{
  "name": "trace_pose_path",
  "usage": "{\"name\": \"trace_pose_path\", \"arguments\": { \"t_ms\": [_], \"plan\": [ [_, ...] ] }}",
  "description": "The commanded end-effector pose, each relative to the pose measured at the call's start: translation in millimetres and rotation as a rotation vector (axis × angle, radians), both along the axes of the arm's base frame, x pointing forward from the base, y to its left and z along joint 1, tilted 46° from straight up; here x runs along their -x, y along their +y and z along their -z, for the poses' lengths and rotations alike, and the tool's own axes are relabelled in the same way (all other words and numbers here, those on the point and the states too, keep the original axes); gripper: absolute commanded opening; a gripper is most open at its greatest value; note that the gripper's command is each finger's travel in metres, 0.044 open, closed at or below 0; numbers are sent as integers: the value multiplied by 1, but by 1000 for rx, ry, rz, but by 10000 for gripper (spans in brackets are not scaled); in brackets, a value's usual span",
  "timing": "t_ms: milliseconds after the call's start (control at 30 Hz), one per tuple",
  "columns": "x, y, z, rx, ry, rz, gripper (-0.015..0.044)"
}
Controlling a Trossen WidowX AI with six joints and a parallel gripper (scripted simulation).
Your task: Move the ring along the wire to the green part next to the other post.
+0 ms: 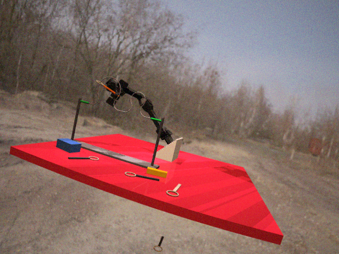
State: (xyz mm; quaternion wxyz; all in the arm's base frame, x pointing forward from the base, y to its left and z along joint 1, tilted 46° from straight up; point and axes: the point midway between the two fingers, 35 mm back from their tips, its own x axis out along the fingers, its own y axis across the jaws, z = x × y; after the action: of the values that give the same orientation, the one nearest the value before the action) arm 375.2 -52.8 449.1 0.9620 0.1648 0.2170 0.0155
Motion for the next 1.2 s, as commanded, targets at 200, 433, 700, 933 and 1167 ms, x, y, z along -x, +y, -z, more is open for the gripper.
{"name": "trace_pose_path", "arguments": {
  "t_ms": [200, 433, 700, 933, 1167],
  "plan": [
    [0, -4, 0, 137, -1, 3, -150],
    [0, -7, 0, 226, 1, 6, -150],
    [0, -11, 1, 327, 2, 11, -150],
    [0, -14, 1, 416, 2, 15, -150],
    [0, -17, 1, 505, 2, 19, -150]
  ]
}}
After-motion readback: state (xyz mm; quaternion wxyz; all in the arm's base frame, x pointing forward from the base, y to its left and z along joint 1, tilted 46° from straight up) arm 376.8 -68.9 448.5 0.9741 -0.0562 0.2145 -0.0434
